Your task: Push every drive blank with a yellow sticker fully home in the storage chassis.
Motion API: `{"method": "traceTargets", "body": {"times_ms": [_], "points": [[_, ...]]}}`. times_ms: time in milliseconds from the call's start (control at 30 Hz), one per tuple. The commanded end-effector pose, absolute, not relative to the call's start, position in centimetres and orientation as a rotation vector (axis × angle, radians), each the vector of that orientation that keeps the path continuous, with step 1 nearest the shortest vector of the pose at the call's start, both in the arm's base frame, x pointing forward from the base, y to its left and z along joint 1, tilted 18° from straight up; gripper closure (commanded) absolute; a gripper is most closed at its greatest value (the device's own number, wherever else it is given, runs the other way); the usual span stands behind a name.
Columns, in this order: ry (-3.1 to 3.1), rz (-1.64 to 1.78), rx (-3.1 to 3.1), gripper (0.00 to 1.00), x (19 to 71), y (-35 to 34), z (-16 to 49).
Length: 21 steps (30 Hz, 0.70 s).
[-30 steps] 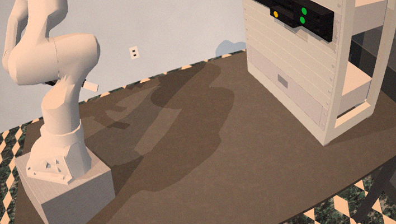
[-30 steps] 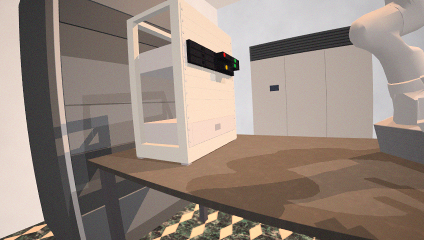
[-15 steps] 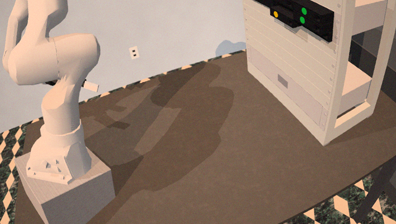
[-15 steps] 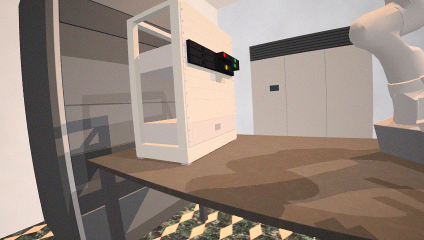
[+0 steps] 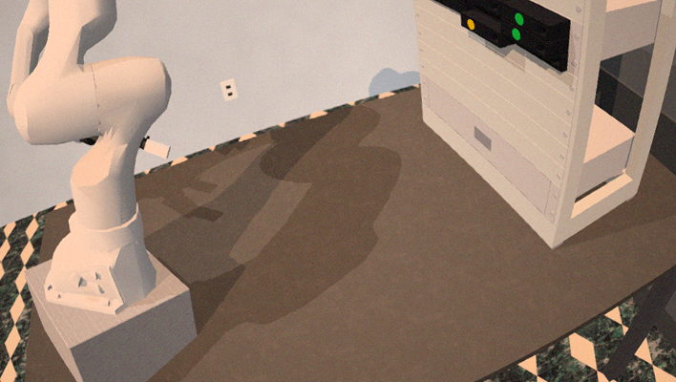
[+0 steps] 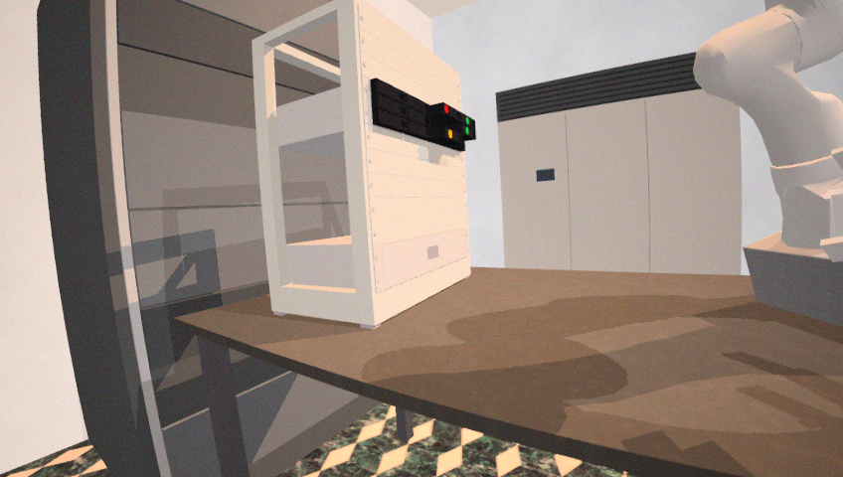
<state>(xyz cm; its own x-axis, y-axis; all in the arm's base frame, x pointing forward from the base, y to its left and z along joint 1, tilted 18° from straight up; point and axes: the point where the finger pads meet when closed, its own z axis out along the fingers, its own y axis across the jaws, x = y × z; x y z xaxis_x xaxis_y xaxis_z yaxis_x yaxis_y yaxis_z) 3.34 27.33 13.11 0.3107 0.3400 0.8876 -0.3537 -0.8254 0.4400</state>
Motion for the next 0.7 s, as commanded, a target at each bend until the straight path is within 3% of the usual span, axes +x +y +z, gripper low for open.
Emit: {"method": "traceTargets", "body": {"times_ms": [0,667], "points": [[-0.001,1.529,2.002,0.00,3.2,27.0,13.0],[-0.021,1.348,1.978,0.00,3.6,24.8,12.8]]}}
